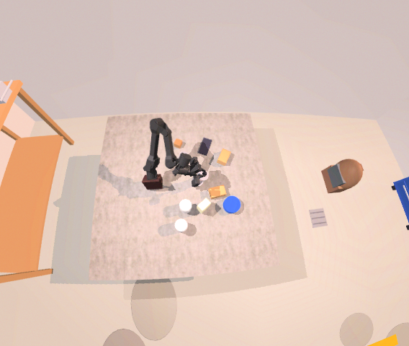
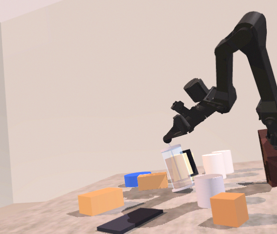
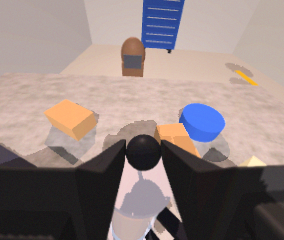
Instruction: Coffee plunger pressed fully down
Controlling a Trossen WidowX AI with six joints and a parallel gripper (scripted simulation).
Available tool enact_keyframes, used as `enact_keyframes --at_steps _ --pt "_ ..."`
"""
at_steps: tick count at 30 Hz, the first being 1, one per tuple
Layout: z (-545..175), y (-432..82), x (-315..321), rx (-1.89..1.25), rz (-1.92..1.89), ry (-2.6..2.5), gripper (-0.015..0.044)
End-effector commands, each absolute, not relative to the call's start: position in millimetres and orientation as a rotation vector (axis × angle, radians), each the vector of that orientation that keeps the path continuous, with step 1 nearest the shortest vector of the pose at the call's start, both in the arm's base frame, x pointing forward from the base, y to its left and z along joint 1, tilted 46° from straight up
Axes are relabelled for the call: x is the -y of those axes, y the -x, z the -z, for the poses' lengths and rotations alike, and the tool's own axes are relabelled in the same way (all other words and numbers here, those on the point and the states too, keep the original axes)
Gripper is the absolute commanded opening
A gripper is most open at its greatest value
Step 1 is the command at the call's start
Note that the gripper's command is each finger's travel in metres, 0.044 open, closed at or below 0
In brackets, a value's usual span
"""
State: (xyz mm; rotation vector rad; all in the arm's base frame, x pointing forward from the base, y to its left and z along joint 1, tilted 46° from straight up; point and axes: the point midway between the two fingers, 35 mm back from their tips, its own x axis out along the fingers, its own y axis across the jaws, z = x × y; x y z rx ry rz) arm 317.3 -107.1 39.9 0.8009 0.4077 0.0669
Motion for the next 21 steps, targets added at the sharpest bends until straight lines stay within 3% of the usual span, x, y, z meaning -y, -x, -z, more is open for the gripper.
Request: enact_keyframes --at_steps 1,13,21 --pt "-36.6 -317.7 103.7 -0.422 -0.073 -0.81 0.0128" --pt "-39.6 -317.6 107.2 -0.409 -0.067 -0.802 0.0128" --pt "-39.6 -317.6 107.2 -0.409 -0.067 -0.802 0.0338"
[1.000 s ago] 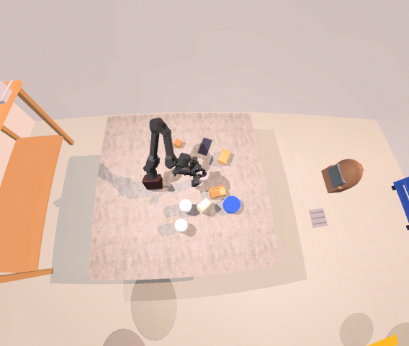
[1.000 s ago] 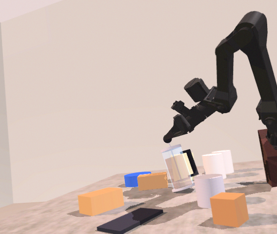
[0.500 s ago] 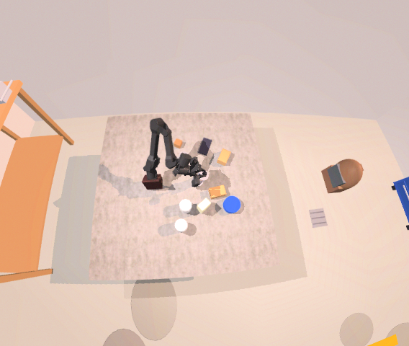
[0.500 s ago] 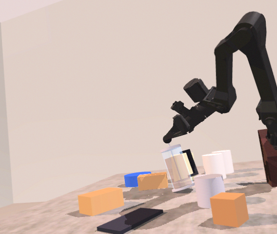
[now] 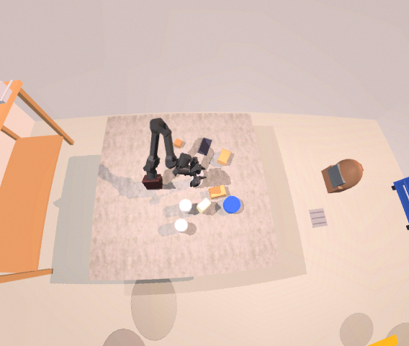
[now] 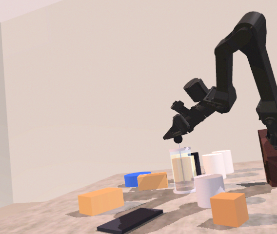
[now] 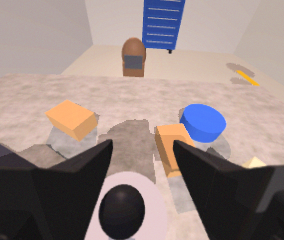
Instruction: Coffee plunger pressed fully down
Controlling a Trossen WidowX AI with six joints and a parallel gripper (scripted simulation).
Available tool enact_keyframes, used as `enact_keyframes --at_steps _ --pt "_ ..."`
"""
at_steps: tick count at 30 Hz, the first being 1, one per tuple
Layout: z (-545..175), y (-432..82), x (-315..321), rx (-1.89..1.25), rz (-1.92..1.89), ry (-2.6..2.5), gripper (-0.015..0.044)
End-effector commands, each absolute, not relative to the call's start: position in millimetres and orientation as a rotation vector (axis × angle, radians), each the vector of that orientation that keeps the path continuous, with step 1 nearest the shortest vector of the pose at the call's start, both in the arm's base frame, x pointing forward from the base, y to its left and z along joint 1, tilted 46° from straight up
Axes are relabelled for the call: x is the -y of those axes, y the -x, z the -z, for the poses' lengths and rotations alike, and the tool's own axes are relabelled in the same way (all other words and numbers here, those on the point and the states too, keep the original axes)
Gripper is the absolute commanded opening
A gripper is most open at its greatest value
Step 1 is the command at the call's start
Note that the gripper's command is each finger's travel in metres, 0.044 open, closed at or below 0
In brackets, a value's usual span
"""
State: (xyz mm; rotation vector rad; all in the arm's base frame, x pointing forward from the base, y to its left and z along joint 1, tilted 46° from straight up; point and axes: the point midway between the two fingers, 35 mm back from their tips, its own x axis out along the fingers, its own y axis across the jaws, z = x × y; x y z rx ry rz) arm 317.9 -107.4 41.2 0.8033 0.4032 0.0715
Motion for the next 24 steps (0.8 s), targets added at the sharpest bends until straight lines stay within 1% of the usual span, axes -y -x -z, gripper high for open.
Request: enact_keyframes --at_steps 1,4,12,16,20,24 --pt "-39.6 -317.6 107.2 -0.409 -0.067 -0.802 0.0364" --pt "-39.6 -317.6 107.2 -0.409 -0.067 -0.802 0.044" --pt "-49.0 -316.9 119.3 -0.399 -0.056 -0.774 0.044" --pt "-67.7 -301.5 133.8 -0.421 -0.062 -0.781 0.044" --pt "-98.1 -275.6 144.3 -0.425 -0.076 -0.802 0.044" --pt "-104.0 -270.6 145.0 -0.423 -0.079 -0.807 0.044"
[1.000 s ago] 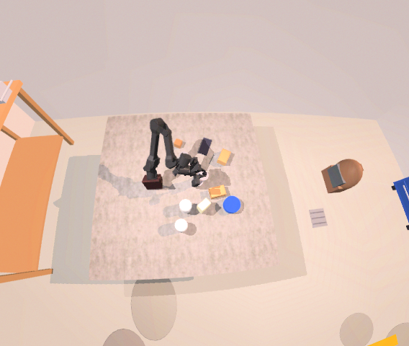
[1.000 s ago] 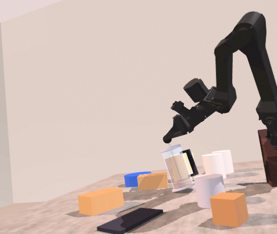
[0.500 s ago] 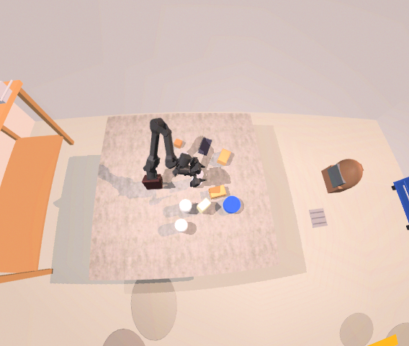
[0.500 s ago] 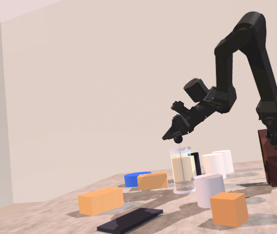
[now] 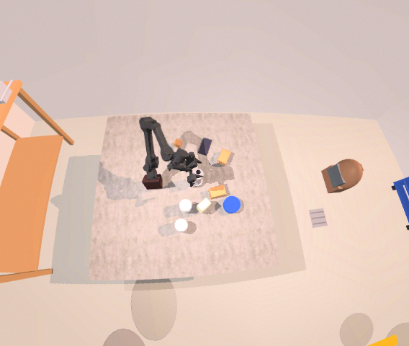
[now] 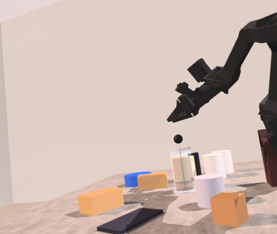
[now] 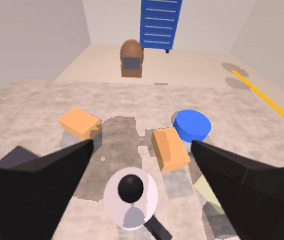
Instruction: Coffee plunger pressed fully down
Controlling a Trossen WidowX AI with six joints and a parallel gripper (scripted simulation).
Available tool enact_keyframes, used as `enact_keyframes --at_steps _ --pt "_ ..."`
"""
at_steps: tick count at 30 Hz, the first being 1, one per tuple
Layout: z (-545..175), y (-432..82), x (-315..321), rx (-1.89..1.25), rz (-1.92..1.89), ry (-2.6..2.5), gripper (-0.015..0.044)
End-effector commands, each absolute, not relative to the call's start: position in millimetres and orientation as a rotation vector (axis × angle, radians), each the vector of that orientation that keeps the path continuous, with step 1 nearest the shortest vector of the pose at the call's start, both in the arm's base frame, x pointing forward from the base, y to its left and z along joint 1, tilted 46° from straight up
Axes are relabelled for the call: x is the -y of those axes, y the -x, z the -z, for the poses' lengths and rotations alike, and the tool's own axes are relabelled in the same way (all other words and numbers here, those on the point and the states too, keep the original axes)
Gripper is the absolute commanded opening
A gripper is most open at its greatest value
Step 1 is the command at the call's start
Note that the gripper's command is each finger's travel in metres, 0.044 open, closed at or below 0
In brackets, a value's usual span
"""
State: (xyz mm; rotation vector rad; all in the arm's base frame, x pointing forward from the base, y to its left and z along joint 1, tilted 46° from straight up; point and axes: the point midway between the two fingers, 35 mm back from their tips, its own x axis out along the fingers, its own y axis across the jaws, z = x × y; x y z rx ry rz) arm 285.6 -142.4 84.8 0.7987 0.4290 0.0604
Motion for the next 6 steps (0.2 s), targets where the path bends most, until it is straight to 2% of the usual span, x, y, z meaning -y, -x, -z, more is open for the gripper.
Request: enact_keyframes --at_steps 1,6 --pt "-104.0 -270.6 145.0 -0.423 -0.079 -0.807 0.044" --pt "-103.6 -270.7 144.9 -0.423 -0.079 -0.807 0.044"
